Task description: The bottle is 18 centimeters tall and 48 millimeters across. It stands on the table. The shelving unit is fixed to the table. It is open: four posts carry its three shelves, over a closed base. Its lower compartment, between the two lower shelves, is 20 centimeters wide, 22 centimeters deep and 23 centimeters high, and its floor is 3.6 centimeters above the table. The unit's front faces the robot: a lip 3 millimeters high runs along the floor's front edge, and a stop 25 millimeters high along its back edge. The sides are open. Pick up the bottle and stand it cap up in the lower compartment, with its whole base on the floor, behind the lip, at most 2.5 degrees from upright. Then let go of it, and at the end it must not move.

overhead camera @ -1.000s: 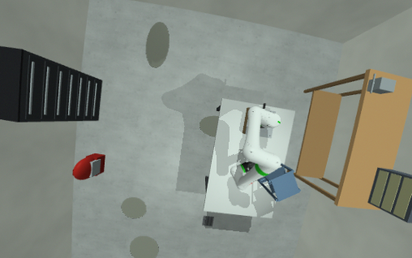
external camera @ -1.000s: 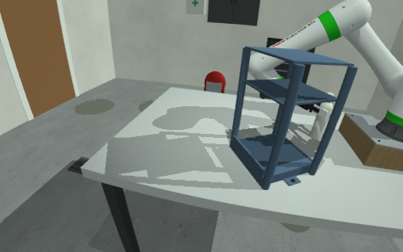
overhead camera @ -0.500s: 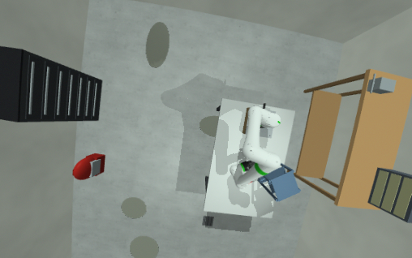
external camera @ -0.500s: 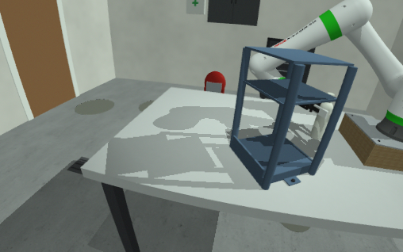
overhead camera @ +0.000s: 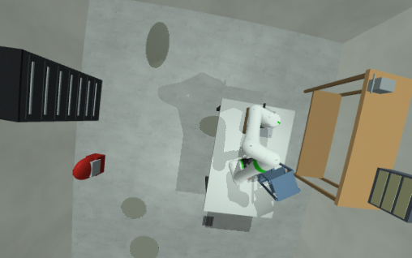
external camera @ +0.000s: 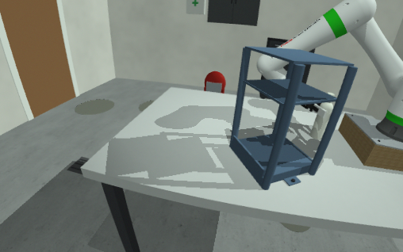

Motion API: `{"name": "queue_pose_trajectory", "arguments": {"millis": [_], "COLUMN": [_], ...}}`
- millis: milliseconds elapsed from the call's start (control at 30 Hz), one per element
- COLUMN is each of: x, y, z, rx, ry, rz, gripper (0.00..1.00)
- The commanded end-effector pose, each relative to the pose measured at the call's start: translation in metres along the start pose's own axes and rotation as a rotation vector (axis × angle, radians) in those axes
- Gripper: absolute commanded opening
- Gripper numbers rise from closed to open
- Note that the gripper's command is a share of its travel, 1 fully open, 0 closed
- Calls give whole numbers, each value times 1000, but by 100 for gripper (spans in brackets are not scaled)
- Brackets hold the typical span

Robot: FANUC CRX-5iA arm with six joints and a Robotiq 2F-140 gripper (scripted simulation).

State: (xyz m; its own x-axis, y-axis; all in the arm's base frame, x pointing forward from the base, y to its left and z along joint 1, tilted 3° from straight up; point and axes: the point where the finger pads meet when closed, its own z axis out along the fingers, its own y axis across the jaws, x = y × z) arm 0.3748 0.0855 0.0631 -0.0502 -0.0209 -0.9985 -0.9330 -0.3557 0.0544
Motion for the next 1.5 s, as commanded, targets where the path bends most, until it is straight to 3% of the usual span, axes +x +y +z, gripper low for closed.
{"name": "queue_pose_trajectory", "arguments": {"millis": [0,167,467,733,1033,1300,1467], "x": [0,0,0,0,0,0,0], "y": [0,0,0,-1,-1,-1,-1], "z": [0,0,0,0,0,0,0], "rx": [58,146,178,321,352,495,509], "ry": [0,0,0,0,0,0,0], "rz": [-1,0,0,0,0,0,0], "gripper": [0,0,0,0,0,0,0]}}
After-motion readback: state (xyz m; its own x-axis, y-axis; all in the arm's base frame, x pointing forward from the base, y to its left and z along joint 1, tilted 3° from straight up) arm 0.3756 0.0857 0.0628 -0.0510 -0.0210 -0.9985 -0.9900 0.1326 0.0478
